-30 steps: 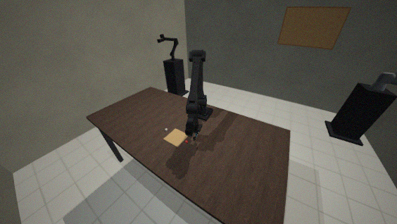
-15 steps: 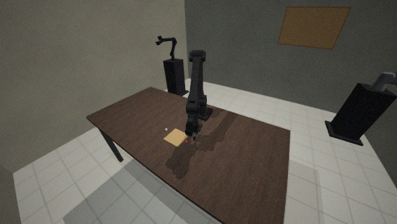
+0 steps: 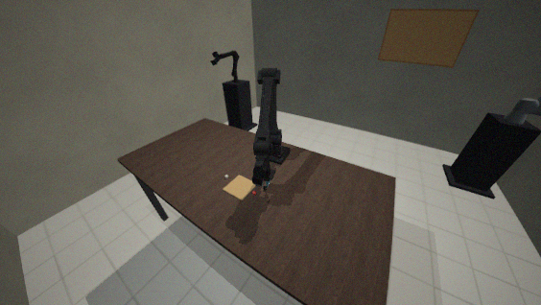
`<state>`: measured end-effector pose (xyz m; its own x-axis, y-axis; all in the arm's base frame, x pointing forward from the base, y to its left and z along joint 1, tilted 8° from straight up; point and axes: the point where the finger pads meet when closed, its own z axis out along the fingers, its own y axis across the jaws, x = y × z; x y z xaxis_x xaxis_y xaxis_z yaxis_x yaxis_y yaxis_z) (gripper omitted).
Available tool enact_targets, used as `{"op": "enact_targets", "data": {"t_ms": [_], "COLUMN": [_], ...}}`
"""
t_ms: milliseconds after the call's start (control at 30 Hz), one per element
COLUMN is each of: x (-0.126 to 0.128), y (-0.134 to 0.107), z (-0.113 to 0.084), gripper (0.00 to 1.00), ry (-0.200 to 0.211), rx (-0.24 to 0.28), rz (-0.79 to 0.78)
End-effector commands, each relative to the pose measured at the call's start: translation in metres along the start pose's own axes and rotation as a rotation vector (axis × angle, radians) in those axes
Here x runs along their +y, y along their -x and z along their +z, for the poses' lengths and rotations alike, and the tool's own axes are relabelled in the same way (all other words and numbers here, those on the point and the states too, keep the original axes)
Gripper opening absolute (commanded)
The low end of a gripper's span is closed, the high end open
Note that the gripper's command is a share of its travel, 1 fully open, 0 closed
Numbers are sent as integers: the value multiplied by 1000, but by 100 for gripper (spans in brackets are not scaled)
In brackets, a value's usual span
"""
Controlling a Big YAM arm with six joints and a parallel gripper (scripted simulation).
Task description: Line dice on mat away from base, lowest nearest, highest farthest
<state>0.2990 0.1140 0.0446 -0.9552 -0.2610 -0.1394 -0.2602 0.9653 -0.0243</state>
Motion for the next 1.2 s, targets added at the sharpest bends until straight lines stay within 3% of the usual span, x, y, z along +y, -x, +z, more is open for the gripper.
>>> {"op": "enact_targets", "data": {"t_ms": [0, 533, 1167], "x": [-2, -2, -2], "y": [4, 4, 3], "z": [5, 21, 21], "gripper": [30, 30, 30], "ry": [-1, 0, 0], "rx": [-7, -7, -5], "rz": [0, 0, 0]}}
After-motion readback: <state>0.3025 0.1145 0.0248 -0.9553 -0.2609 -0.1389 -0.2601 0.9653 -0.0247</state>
